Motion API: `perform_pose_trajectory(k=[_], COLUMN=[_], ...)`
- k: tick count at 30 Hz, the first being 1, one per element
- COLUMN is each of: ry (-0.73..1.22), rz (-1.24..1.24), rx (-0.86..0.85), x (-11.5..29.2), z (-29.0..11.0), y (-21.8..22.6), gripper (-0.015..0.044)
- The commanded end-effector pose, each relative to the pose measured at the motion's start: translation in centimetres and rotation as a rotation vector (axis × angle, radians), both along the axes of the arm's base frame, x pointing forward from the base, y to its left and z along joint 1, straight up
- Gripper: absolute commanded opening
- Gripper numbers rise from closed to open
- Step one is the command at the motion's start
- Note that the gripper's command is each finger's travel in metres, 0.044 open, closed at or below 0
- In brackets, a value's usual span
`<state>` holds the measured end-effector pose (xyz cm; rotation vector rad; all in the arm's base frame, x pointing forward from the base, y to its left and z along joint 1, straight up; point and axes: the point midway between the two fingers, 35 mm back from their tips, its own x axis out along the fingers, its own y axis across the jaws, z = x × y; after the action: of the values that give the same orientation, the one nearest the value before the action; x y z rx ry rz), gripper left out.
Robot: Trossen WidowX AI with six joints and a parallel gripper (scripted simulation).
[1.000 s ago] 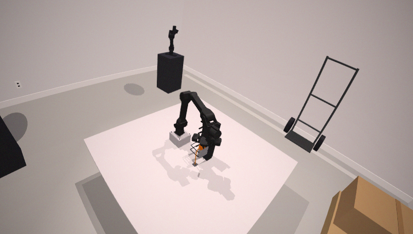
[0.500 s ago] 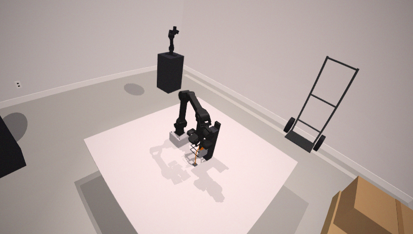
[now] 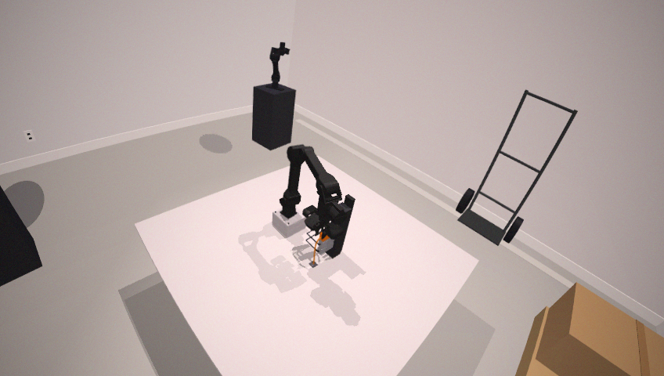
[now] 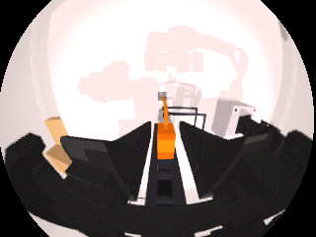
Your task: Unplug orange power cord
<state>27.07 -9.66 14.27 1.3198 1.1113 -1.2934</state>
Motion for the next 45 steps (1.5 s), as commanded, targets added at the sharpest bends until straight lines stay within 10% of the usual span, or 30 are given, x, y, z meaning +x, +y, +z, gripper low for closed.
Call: perform_pose_trajectory(k=[1,31,35,45], ry=[0.005,0.005,0.002,0.002], rz=[-0.004,-0.004,0.002,0.001], rx=[-0.003,-0.001,0.003,0.003], x=[0.0,0.2,0.3,0.3], z=[-0.1,-1.3,-1.0,-1.0], y=[0.7,2.8,2.8,2.7], gripper=[0.0160,0.0160,0.0055,0.0000])
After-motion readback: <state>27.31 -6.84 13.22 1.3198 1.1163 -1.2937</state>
